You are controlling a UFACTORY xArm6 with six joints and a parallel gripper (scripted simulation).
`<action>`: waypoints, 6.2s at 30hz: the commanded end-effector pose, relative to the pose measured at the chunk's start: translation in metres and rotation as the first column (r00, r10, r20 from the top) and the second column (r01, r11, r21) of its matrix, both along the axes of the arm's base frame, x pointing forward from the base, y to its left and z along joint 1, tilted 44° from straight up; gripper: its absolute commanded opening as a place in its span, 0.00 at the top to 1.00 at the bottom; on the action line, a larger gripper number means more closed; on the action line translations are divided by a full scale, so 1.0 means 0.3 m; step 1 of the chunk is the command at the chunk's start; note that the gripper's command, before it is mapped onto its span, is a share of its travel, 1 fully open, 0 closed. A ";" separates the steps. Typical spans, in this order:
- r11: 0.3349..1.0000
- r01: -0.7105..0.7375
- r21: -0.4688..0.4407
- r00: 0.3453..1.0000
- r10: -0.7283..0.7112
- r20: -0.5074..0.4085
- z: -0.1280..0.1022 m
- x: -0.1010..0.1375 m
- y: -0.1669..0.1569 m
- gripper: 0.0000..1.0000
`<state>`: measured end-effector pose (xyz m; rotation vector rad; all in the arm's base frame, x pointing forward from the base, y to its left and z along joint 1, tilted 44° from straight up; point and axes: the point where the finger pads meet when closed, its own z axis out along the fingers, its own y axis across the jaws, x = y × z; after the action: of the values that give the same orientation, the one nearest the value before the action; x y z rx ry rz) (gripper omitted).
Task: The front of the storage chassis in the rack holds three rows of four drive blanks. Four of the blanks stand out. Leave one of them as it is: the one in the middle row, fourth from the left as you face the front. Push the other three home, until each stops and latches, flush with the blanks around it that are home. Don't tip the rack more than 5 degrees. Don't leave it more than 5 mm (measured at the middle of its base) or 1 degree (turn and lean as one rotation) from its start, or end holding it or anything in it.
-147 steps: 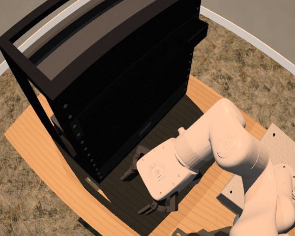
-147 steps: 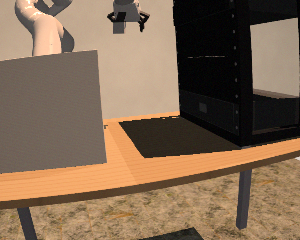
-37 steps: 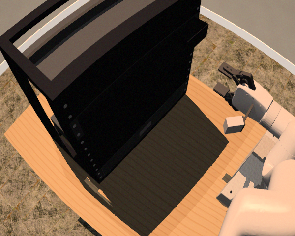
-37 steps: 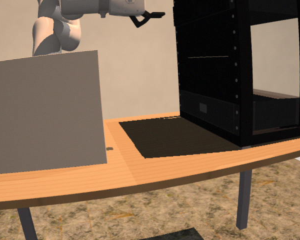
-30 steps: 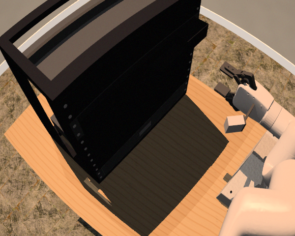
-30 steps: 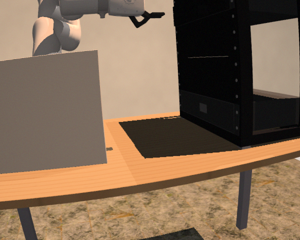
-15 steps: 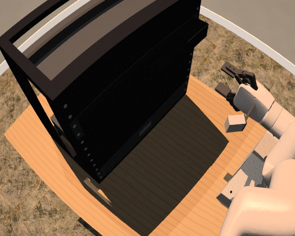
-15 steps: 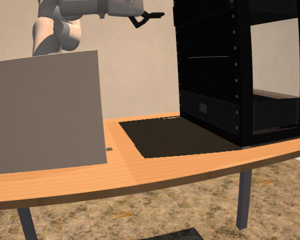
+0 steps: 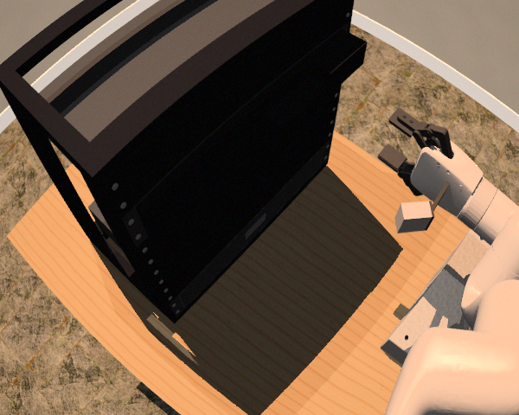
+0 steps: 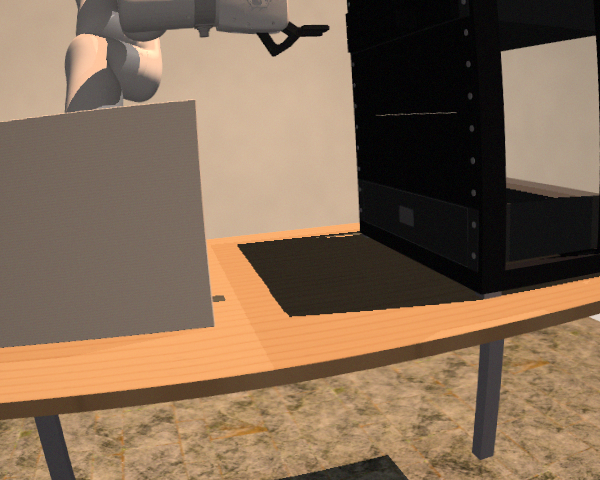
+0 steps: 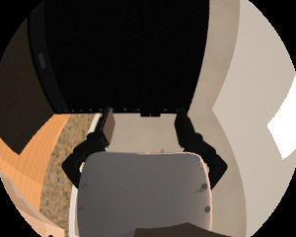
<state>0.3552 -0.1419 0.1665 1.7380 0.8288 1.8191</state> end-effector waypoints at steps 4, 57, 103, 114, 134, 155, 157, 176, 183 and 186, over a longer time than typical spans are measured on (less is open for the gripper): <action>1.000 0.001 -0.002 1.000 -0.001 0.002 -0.014 0.039 -0.018 0.00; 1.000 0.001 -0.002 1.000 -0.001 0.002 -0.103 0.234 -0.094 0.00; 1.000 0.001 -0.002 1.000 -0.001 0.002 -0.103 0.234 -0.094 1.00; 1.000 0.001 -0.002 1.000 -0.001 0.002 -0.093 0.227 -0.077 1.00; 1.000 0.001 -0.002 1.000 -0.001 0.002 0.039 0.137 0.153 1.00; 1.000 0.001 -0.002 1.000 -0.001 0.002 0.069 0.195 0.211 1.00; 1.000 0.001 -0.002 1.000 -0.001 0.002 0.069 0.234 0.215 1.00; 1.000 0.001 -0.002 1.000 -0.001 0.002 0.070 0.295 0.220 1.00; 1.000 0.001 -0.002 1.000 -0.001 0.002 0.070 0.298 0.221 1.00; 1.000 0.001 -0.002 1.000 -0.001 0.002 0.070 0.298 0.221 1.00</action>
<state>0.4437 -0.0749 0.1864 1.7382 0.8304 1.8176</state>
